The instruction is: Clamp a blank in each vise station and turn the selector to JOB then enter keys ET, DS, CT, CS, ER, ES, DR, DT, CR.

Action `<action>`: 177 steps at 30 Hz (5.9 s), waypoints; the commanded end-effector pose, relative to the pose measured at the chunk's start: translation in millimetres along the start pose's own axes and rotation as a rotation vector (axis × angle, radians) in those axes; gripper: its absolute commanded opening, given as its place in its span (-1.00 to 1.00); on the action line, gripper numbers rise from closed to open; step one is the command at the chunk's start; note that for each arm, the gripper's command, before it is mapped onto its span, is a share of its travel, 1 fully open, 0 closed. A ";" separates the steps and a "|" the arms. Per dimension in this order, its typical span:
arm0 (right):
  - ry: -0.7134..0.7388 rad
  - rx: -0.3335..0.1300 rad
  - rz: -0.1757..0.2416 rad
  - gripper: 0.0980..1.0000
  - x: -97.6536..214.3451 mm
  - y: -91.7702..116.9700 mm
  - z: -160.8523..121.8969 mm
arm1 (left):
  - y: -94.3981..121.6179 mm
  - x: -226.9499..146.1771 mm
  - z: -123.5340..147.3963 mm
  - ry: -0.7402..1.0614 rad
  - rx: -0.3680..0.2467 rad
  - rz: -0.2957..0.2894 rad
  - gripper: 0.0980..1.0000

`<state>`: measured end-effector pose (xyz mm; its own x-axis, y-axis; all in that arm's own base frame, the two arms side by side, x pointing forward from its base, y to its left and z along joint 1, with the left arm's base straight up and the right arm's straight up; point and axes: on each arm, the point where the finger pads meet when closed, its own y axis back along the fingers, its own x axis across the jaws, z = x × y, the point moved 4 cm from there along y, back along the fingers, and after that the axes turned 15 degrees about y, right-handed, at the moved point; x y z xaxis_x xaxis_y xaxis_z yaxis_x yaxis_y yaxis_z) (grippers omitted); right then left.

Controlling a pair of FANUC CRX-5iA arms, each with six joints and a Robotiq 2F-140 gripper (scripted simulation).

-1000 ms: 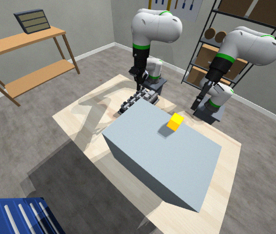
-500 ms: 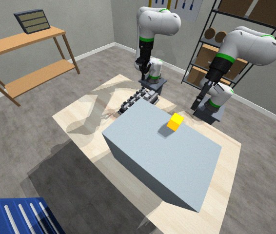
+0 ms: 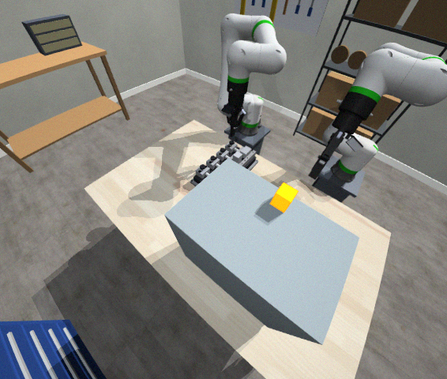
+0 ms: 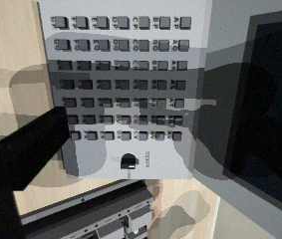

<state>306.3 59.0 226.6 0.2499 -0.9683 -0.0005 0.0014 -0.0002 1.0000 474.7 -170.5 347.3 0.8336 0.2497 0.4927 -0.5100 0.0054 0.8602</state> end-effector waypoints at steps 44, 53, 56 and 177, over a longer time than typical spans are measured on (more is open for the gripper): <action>0.000 0.002 0.001 -1.00 0.0 -54.5 -0.9 | 0.7 0.6 0.4 0.000 -0.001 0.001 1.00; 0.000 0.002 0.001 -1.00 0.0 -52.2 -0.9 | 0.7 0.6 0.4 0.000 -0.001 0.001 1.00; 0.000 0.002 0.001 -1.00 0.0 -41.8 -0.9 | 0.7 0.6 0.4 0.000 -0.001 0.001 1.00; 0.000 0.002 0.001 -1.00 44.1 -39.9 -165.0 | 0.7 0.6 0.4 0.000 -0.001 0.001 1.00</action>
<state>476.6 57.6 187.7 0.2497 -0.9683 -0.0001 0.0006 0.0000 1.0000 474.7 -170.5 347.3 0.8336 0.2497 0.4927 -0.5100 0.0054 0.8602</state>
